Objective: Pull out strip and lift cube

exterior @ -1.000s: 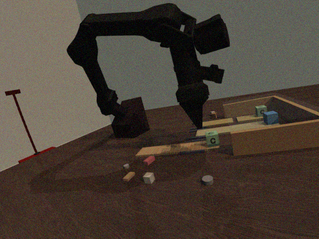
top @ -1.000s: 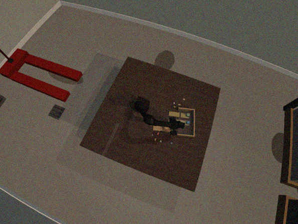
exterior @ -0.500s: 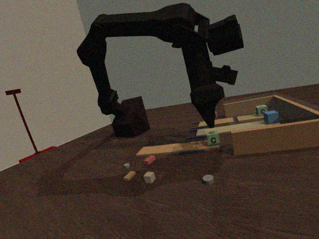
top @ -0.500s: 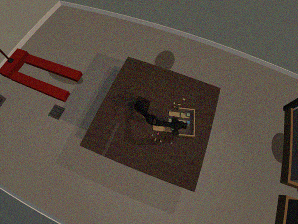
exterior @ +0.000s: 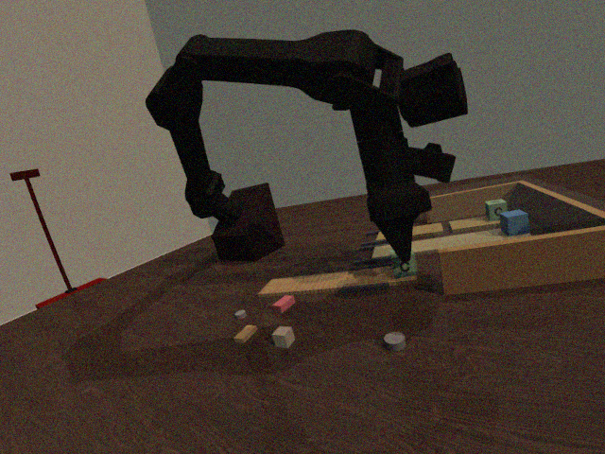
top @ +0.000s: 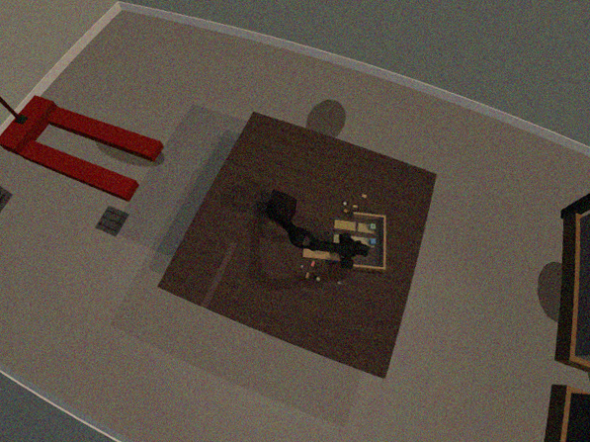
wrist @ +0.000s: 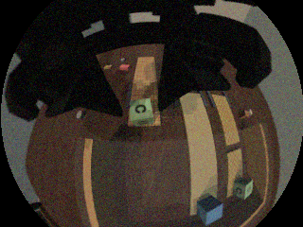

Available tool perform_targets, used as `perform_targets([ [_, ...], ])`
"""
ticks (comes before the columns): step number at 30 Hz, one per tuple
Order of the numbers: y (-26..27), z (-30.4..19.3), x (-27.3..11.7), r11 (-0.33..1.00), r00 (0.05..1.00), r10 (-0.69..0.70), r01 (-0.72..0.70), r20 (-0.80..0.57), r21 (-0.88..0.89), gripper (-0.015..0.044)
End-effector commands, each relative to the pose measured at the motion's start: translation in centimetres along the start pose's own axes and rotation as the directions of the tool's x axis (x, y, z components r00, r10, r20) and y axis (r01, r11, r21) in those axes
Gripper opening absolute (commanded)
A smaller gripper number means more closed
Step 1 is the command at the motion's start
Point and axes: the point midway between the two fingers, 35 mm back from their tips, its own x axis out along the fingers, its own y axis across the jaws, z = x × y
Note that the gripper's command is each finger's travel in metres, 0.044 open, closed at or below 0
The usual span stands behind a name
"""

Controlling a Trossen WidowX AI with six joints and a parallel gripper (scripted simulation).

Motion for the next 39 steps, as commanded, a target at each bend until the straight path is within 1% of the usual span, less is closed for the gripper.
perform_targets([
  [1, 0.0, -0.1, 0.9, 1.0, 1.0, -0.001, 0.001, -0.007, -0.007, 0.025],
  [9, 0.1, -0.2, 2.2, 1.0, 1.0, -0.002, 0.002, -0.008, -0.007, 0.025],
  [14, 0.1, -0.2, 2.3, 1.0, 1.0, -0.002, 0.002, -0.008, -0.007, 0.025],
  [18, 0.1, -0.1, 2.0, 1.0, 1.0, 0.002, -0.002, -0.004, -0.001, 0.0145],
  [25, 0.1, -0.1, 2.0, 1.0, 1.0, 0.002, -0.002, -0.004, -0.001, 0.0098],
  [29, 0.2, -0.3, 1.8, 1.0, 1.0, 0.002, -0.002, -0.004, -0.001, 0.0],
  [39, 2.5, -3.1, -0.9, 1.0, 1.0, 0.003, -0.003, -0.007, -0.006, 0.0],
])
